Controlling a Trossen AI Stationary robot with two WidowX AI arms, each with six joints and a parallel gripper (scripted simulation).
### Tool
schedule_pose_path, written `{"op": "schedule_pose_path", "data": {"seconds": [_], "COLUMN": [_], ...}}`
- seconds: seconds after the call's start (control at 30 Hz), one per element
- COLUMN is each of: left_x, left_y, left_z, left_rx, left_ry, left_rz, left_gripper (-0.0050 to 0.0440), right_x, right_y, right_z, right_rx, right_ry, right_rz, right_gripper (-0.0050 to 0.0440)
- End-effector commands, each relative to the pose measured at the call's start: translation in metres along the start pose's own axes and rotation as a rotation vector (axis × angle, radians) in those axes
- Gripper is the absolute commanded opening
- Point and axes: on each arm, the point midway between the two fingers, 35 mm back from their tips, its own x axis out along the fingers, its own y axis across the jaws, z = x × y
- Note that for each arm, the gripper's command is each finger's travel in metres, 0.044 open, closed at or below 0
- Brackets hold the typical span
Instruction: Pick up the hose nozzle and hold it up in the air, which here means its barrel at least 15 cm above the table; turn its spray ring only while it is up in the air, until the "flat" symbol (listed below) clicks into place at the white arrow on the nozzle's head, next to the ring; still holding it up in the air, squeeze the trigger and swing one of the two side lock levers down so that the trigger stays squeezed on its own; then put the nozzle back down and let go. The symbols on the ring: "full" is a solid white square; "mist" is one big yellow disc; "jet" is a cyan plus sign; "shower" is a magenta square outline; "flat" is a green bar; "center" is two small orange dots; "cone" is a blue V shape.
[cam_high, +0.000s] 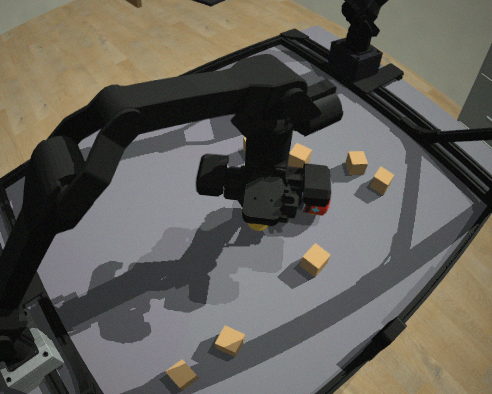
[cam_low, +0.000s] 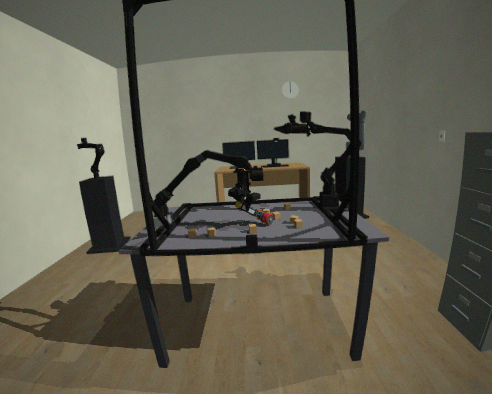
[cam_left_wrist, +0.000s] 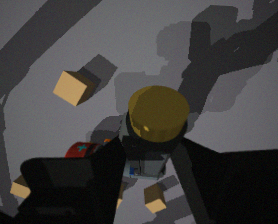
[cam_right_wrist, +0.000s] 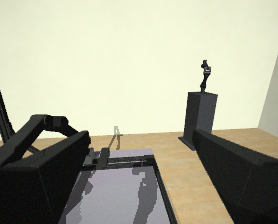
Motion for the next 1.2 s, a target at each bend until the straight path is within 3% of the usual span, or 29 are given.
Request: {"op": "schedule_pose_path", "data": {"seconds": [0.0, 0.83, 1.17], "left_x": [-0.0066, -0.0066, -0.0058], "left_y": [0.0016, 0.0016, 0.0031], "left_z": [-0.0016, -0.0016, -0.0062], "left_rx": [0.071, 0.585, 0.548], "left_ry": [0.013, 0.016, 0.035], "left_rz": [0.014, 0.010, 0.030], "left_gripper": [0.0000, 0.0000, 0.0000], "right_x": [0.0000, 0.0000, 0.0000], "right_y": [-0.0003, -0.0003, -0.0003], "right_z": [0.0001, 0.0001, 0.0001], "right_rx": [-0.003, -0.003, -0.003], "right_ry": [0.000, 0.000, 0.000], "right_rz": [-0.002, -0.002, -0.002], "right_gripper": [0.0400, 0.0400, 0.0400]}}
